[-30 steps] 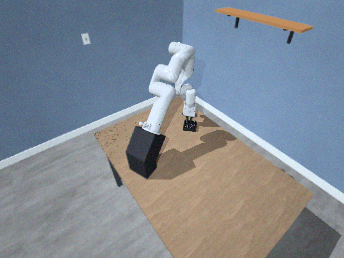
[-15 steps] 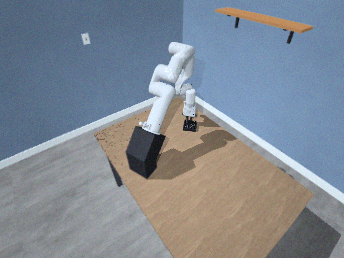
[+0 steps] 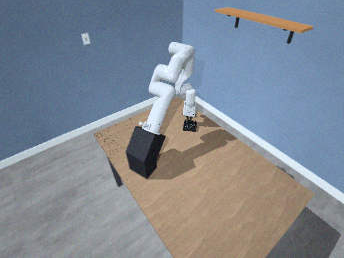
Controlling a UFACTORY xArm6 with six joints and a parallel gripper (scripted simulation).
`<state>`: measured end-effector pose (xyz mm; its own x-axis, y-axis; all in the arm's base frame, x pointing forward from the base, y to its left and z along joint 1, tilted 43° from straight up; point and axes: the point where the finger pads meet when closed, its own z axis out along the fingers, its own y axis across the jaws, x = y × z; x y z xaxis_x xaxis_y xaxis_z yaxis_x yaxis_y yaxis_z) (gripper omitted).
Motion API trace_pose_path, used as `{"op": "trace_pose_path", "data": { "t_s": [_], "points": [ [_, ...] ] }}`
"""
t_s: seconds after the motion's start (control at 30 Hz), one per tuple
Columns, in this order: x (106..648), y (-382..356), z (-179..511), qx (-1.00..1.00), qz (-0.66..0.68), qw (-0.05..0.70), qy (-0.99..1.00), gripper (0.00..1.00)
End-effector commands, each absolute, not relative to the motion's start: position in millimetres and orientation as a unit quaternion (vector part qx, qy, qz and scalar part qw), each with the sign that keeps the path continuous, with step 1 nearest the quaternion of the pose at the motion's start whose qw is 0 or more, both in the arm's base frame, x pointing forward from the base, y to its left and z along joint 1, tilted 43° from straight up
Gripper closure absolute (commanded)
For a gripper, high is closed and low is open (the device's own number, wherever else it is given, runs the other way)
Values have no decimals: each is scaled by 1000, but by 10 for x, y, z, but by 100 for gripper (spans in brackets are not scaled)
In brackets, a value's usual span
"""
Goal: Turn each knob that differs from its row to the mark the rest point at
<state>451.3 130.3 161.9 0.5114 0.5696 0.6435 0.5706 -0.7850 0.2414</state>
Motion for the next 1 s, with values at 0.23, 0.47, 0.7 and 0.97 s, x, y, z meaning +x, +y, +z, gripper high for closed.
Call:
{"op": "trace_pose_path", "data": {
  "t_s": [0.23,0.47,0.7,0.97],
  "points": [
    [4516,1304,1628,-869,-371,1,-328,92],
    [4516,1304,1628,-869,-371,1,-328,92],
    [4516,1304,1628,-869,-371,0,-328,92],
    [4516,1304,1628,-866,-371,-2,-335,92]
  ]
}}
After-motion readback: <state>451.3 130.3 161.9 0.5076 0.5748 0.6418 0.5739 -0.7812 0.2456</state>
